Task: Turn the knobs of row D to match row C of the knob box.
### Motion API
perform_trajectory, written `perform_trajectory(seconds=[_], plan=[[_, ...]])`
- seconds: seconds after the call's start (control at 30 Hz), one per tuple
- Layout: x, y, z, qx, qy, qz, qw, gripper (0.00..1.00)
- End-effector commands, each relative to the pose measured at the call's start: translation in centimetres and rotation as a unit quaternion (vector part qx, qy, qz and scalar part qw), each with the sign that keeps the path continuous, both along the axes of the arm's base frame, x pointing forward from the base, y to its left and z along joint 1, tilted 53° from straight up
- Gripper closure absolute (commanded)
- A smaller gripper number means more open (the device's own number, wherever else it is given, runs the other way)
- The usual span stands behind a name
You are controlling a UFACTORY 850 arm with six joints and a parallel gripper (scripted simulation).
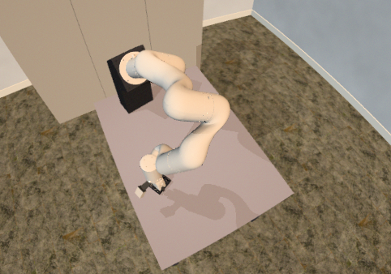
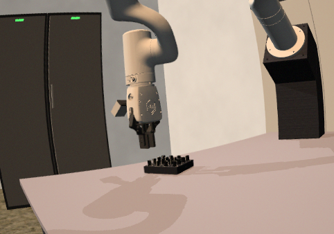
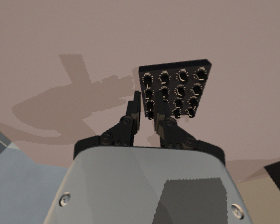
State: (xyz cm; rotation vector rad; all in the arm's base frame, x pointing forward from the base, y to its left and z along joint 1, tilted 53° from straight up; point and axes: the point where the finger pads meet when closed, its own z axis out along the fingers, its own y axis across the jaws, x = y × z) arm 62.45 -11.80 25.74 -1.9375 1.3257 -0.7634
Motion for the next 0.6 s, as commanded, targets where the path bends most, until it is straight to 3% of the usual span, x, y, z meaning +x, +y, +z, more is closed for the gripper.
perform_trajectory(seconds=[0.0, 0.1, 0.13, 0.27, 0.57], plan=[[-0.07, -0.04, 0.10, -0.062, -0.022, 0.042, 0.997, 0.81], [-0.08, -0.05, 0.12, -0.075, -0.025, 0.052, 0.996, 0.81], [-0.13, -0.06, 0.15, -0.108, -0.033, 0.077, 0.991, 0.81], [-0.18, -0.07, 0.20, -0.150, -0.043, 0.111, 0.981, 0.81], [-0.33, -0.11, 0.32, -0.263, -0.070, 0.199, 0.941, 0.81]])
